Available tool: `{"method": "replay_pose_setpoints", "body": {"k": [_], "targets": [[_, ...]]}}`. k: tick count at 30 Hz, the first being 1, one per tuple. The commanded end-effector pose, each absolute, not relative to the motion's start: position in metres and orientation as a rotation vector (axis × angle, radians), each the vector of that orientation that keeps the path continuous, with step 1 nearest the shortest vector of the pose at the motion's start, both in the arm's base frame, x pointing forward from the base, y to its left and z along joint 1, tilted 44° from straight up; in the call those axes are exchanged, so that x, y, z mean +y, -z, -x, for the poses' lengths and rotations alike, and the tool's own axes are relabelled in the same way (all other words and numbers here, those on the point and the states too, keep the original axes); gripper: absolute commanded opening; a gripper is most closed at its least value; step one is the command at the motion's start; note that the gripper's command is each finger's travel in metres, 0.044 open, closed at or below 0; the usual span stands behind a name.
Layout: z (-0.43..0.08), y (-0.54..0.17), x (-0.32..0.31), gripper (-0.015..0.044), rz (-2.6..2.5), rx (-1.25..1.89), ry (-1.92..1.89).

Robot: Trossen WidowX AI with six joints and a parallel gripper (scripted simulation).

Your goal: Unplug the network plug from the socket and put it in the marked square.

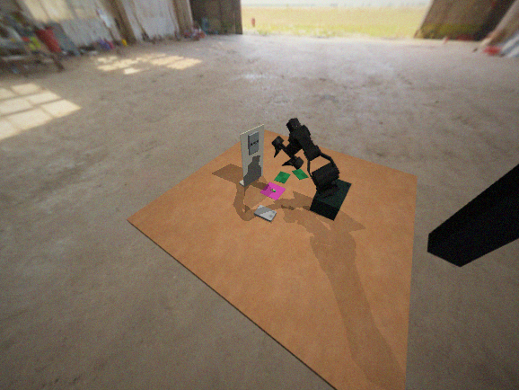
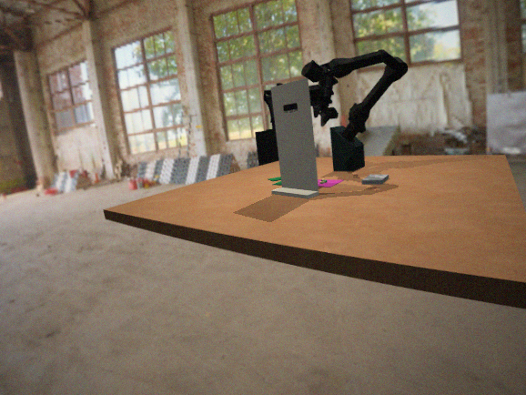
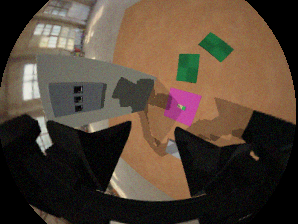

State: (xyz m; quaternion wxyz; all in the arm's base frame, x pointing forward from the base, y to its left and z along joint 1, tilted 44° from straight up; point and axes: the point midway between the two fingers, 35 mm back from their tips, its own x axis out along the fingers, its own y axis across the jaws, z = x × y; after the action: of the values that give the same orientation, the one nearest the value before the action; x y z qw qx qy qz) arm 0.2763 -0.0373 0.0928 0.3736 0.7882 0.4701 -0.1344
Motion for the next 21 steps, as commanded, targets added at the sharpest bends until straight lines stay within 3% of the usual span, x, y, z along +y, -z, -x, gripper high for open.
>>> {"method": "replay_pose_setpoints", "body": {"k": [1, 3, 21], "targets": [[-0.2769, -0.0951, -0.0376, 0.0392, -2.018, 1.203, 0.333], [-0.2769, -0.0951, -0.0376, 0.0440, -2.018, 1.203, 0.333], [-0.2769, -0.0951, -0.0376, 0.0440, -2.018, 1.203, 0.333]]}}
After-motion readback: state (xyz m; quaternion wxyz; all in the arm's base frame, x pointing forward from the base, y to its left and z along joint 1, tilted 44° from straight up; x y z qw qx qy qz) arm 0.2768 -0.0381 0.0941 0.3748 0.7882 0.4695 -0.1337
